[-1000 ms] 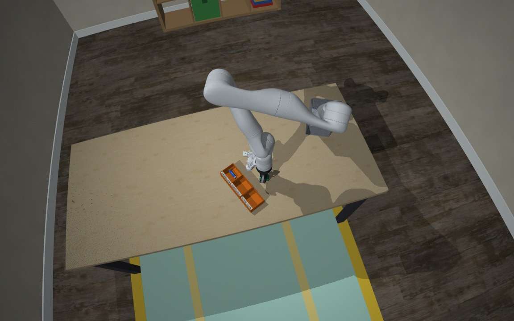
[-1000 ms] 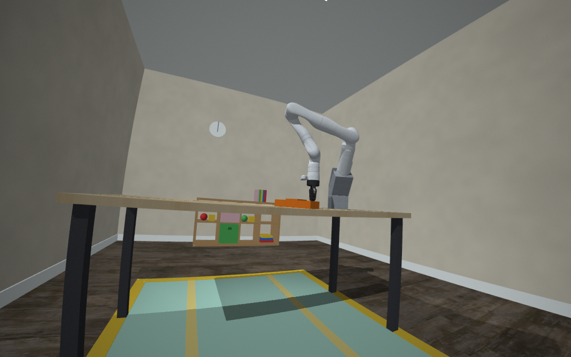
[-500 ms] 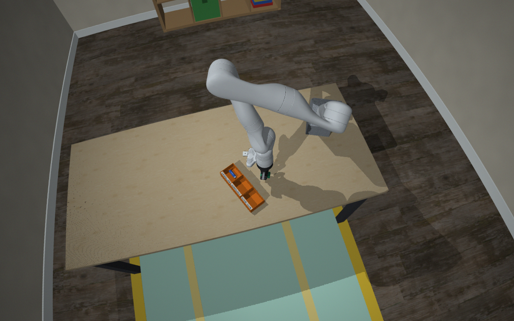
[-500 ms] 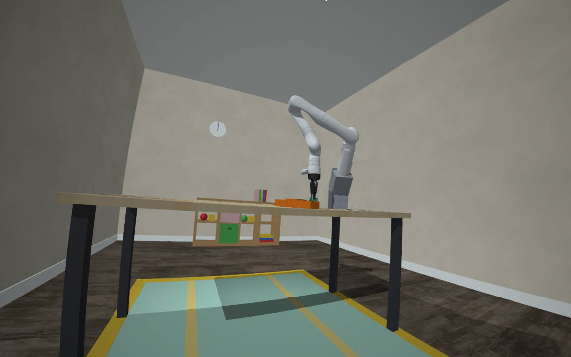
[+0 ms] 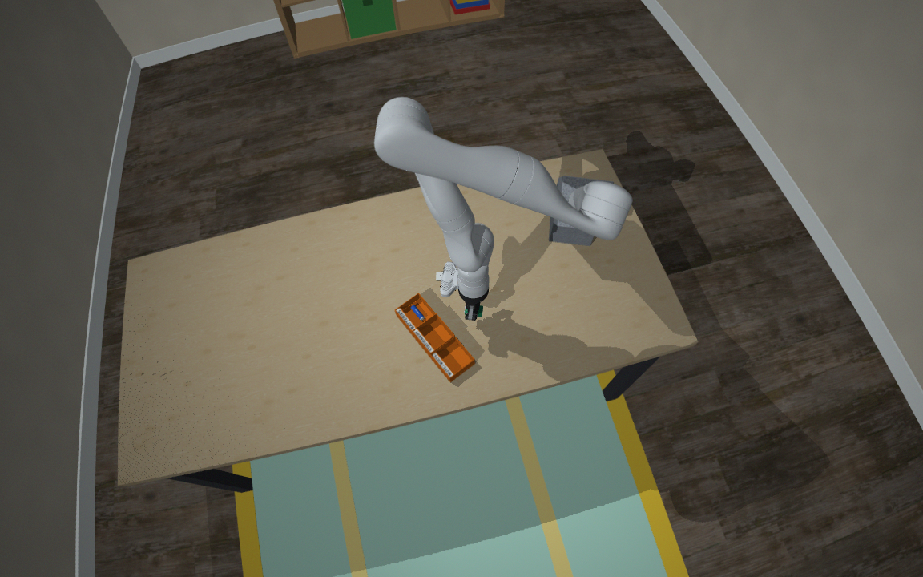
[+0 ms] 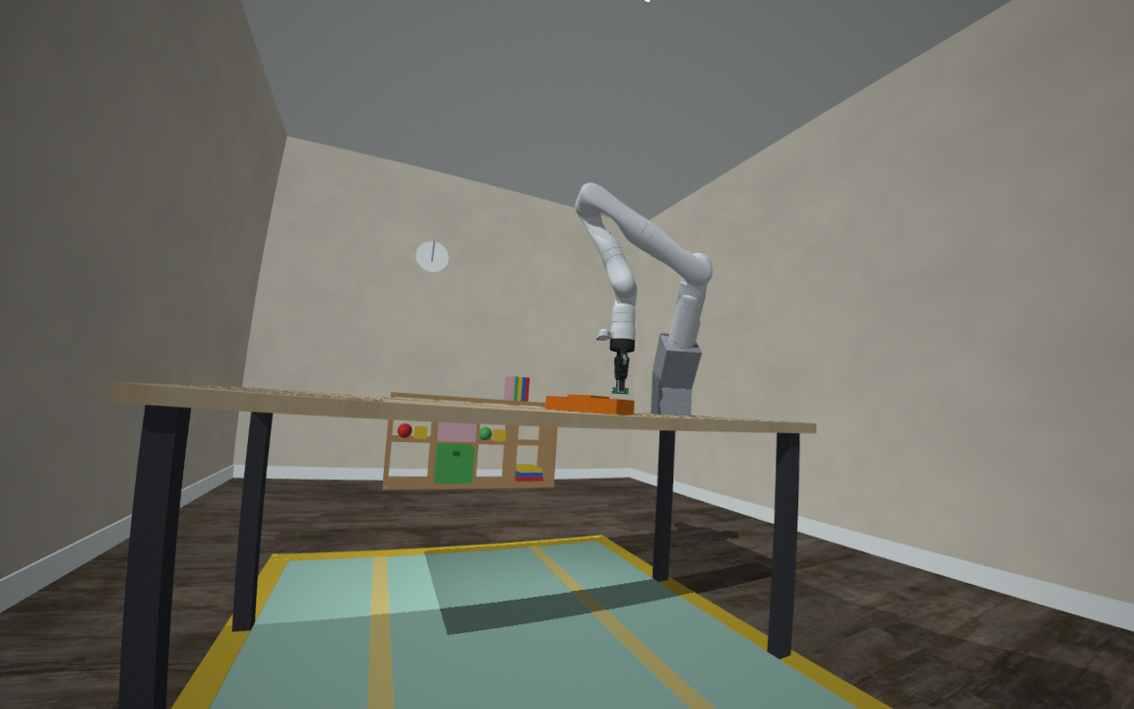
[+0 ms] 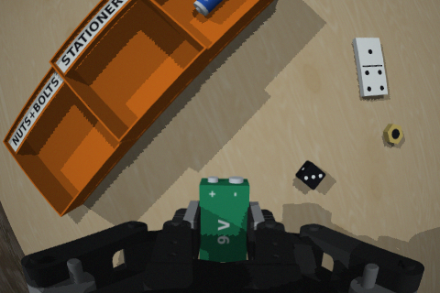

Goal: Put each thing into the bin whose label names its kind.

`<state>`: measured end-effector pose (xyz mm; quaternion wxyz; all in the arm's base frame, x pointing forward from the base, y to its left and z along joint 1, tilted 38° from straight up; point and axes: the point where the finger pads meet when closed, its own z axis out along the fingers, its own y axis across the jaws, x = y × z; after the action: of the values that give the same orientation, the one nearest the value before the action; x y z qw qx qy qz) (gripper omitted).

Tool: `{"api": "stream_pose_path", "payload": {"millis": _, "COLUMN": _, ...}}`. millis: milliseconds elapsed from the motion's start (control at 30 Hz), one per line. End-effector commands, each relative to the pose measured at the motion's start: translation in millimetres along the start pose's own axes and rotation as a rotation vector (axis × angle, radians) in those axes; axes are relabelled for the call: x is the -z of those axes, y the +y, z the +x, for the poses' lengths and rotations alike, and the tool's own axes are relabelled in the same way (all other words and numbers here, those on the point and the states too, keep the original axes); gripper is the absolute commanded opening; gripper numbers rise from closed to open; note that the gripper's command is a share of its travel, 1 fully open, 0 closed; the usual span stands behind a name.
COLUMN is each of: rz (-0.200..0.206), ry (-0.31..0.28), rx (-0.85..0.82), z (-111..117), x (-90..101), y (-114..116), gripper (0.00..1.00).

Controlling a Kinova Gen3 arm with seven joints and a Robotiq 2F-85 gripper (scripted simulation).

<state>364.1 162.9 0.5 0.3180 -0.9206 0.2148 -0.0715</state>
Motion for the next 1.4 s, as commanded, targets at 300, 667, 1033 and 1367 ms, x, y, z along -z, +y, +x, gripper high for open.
{"api": "stream_pose_path", "payload": {"millis": 300, "rz": 0.000, "ry": 0.002, "rx": 0.000, "z": 0.6, "x": 7.2, "y": 0.1, "gripper": 0.22}}
{"api": "stream_pose_path", "payload": {"millis": 667, "rz": 0.000, "ry": 0.002, "rx": 0.000, "z": 42.6, "x": 7.3, "y": -2.3, "gripper": 0.22}}
{"api": "stream_pose_path", "payload": {"millis": 1033, "rz": 0.000, "ry": 0.002, "rx": -0.100, "z": 88.2, "x": 7.5, "y": -5.0, "gripper": 0.22}}
{"api": "stream_pose_path", "payload": {"millis": 1367, "rz": 0.000, "ry": 0.002, "rx": -0.600, "z": 148.3, "x": 7.7, "y": -8.4, "gripper": 0.22}}
